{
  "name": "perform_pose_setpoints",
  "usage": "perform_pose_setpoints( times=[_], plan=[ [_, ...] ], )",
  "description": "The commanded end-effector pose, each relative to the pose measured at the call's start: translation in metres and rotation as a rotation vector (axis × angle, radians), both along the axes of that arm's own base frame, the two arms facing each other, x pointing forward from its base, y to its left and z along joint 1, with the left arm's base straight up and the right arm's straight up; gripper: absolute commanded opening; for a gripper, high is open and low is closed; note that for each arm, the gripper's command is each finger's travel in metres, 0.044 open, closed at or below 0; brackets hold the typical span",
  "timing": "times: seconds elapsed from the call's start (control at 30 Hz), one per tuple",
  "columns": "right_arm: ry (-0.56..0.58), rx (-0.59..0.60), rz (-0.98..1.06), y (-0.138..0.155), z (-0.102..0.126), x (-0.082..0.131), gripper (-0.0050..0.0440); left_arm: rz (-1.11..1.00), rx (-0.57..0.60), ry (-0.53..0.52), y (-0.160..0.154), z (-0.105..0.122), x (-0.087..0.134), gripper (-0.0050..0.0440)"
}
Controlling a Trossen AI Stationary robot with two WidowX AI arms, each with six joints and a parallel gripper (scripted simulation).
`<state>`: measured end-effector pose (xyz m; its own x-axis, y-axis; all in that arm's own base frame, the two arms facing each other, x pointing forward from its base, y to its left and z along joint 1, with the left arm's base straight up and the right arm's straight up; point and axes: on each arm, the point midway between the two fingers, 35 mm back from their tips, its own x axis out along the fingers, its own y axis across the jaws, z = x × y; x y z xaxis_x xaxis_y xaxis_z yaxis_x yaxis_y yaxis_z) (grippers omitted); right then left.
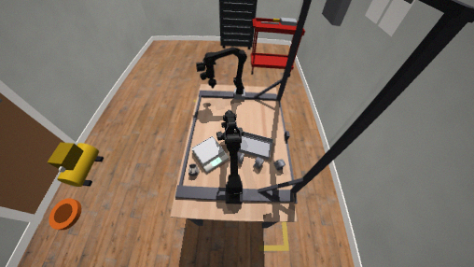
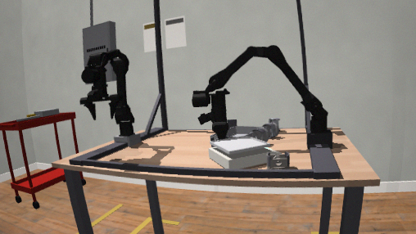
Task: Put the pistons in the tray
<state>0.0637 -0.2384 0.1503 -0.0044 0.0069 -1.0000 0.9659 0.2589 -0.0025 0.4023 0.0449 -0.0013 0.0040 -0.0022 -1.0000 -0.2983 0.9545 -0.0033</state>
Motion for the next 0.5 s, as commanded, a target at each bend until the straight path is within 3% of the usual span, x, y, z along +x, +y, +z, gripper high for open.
perform_pose_setpoints(
  times=[0.0,0.47],
  plan=[
    [-0.011,-0.03,-0.001,-0.005,0.008,0.001,0.04,-0.003,0.008,-0.053,0.002,0.022,0.01,0.0158],
    [-0.011,-0.03,-0.001,-0.005,0.008,0.001,0.04,-0.003,0.008,-0.059,0.002,0.044,0.009,0.0158]
  ],
)
